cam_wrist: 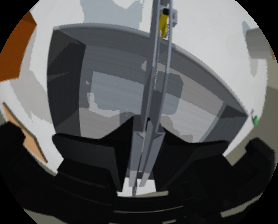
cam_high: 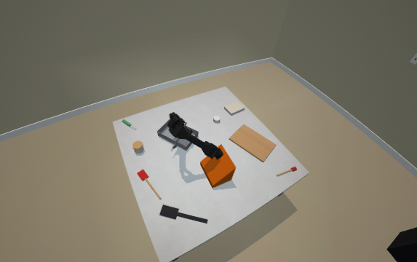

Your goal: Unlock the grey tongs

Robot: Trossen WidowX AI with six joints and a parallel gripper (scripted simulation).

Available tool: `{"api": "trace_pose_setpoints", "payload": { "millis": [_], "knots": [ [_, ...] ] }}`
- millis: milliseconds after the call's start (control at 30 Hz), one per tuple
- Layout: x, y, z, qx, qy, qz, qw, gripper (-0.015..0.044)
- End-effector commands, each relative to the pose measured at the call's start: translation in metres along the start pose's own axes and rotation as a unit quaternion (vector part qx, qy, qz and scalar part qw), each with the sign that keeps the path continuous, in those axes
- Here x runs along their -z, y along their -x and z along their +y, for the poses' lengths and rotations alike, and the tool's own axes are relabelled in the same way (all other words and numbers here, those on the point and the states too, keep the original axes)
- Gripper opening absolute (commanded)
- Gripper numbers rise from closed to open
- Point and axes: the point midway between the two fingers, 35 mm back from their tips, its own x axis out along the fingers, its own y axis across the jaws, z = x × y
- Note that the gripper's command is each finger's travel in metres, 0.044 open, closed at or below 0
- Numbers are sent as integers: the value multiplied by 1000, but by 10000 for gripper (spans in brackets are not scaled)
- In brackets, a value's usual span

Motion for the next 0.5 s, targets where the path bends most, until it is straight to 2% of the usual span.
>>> {"api": "trace_pose_setpoints", "payload": {
  "millis": [0,133,200,400,467],
  "knots": [
    [0,0,-1,1,1,0,1000,-55],
    [1,9,-2,0,1,1,1000,-150],
    [4,27,-3,-2,0,2,1000,-150],
    [3,116,-2,-6,-4,2,1000,-150],
    [1,125,-1,-6,-4,1,1000,-150]
  ]
}}
